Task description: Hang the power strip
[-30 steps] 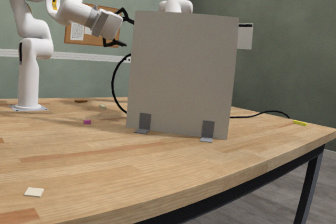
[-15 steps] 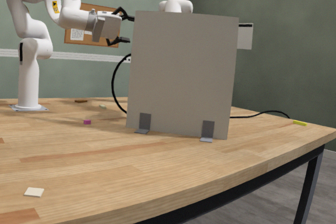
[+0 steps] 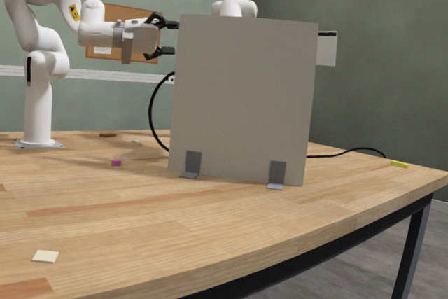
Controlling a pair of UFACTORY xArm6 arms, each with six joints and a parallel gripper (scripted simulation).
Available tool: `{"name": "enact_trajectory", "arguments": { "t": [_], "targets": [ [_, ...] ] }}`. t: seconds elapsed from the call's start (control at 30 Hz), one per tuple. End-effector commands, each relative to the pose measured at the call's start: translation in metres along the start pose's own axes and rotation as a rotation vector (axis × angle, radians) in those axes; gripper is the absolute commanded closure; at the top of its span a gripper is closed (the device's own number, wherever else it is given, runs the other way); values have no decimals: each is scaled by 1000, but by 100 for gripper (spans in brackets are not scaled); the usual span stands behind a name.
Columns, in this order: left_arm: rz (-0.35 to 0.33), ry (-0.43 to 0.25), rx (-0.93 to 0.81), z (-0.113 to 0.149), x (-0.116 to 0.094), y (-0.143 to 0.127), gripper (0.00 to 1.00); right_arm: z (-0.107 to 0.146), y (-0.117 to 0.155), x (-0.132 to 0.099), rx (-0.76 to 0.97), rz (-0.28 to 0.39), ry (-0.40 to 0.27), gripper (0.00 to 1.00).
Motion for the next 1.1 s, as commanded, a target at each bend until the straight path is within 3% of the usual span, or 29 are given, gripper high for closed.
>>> {"name": "enact_trajectory", "arguments": {
  "t": [0.0, 1.07],
  "targets": [
    [5, -1, 1, 0, 1, 2, 100, 3, 4, -2, 79, -69, 32, 0],
    [5, -1, 1, 0, 1, 2, 100, 2, 48, -27, 545, -308, 215, 0]
  ]
}}
Point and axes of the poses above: on each arm, the point where the finger pads meet when closed, its own x axis out along the fingers, its own y axis across the jaws, z = x × y, the point moved 7 cm from there along -x, back along the fingers, and after that the axes turned 11 degrees about -x, right-handed, at the moved point
